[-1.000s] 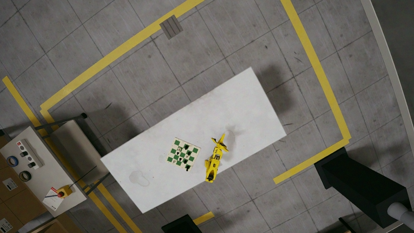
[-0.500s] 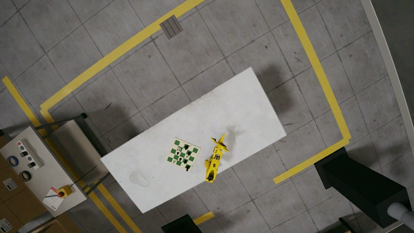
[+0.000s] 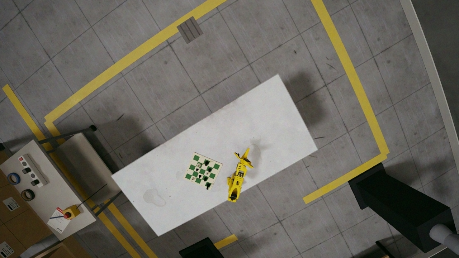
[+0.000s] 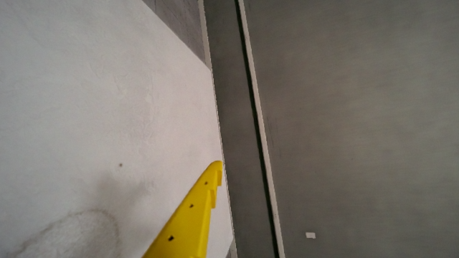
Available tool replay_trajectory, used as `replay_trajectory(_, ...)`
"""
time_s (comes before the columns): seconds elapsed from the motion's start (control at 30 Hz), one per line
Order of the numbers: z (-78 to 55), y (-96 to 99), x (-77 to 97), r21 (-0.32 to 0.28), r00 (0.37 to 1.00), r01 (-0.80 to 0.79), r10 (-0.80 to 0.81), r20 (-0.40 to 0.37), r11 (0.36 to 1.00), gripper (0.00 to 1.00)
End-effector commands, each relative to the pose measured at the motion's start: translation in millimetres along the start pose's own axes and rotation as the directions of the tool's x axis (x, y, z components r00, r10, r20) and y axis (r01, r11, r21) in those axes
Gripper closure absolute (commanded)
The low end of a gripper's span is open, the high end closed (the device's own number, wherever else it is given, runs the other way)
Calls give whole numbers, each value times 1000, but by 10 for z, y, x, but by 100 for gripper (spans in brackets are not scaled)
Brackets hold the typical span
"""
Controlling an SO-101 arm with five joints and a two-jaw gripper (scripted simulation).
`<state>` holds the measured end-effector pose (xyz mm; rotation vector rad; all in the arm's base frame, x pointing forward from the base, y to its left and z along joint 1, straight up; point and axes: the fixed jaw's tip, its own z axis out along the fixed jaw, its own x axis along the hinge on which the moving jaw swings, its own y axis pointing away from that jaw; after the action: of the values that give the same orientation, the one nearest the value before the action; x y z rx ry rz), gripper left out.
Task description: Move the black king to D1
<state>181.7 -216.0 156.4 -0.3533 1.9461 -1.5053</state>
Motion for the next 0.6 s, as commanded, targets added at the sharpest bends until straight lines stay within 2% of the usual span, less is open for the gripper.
replay_trajectory(0.0,-4,-9,-3,3,1000,-1,1,1,1000,0)
replay_trajectory(0.57,-16,-24,-53,4,1000,-13,13,17,1000,1)
